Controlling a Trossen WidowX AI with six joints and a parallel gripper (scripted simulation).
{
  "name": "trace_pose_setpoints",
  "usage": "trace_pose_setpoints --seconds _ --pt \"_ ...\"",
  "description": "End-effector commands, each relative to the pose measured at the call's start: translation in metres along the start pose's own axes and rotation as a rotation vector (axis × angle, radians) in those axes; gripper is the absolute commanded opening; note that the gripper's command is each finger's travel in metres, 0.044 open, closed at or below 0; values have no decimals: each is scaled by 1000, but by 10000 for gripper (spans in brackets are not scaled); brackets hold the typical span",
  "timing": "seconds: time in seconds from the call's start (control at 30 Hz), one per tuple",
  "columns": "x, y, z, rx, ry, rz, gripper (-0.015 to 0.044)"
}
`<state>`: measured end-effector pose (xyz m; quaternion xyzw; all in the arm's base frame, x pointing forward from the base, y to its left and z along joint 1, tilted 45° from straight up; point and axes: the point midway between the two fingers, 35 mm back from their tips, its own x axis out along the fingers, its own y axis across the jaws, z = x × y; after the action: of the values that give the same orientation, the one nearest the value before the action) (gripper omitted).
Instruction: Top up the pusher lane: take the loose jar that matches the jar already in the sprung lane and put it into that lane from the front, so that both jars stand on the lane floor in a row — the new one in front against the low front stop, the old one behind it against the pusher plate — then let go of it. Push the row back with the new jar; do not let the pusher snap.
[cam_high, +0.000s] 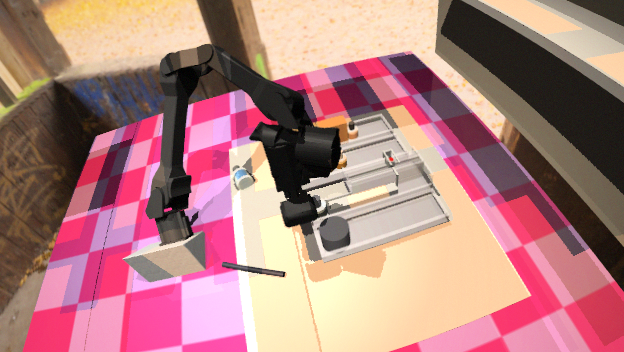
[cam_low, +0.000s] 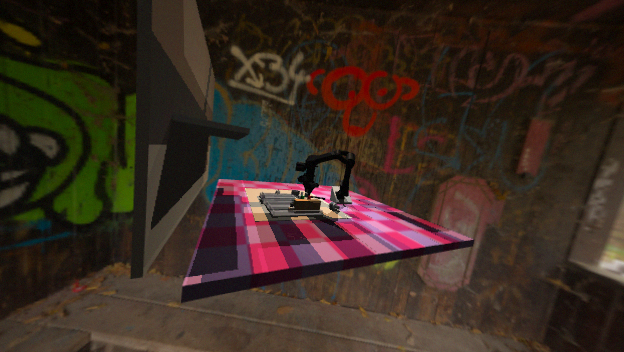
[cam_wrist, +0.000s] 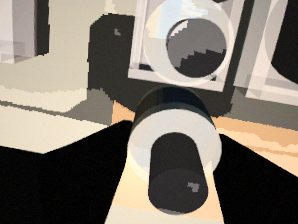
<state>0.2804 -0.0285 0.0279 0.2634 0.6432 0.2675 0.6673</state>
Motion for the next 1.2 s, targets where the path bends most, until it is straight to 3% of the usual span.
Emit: trace_pose_setpoints --seconds 0.0,1.17 --pt "-1 0 4 -1 -5 0 0" --pt "0 0 20 -1 -6 0 0"
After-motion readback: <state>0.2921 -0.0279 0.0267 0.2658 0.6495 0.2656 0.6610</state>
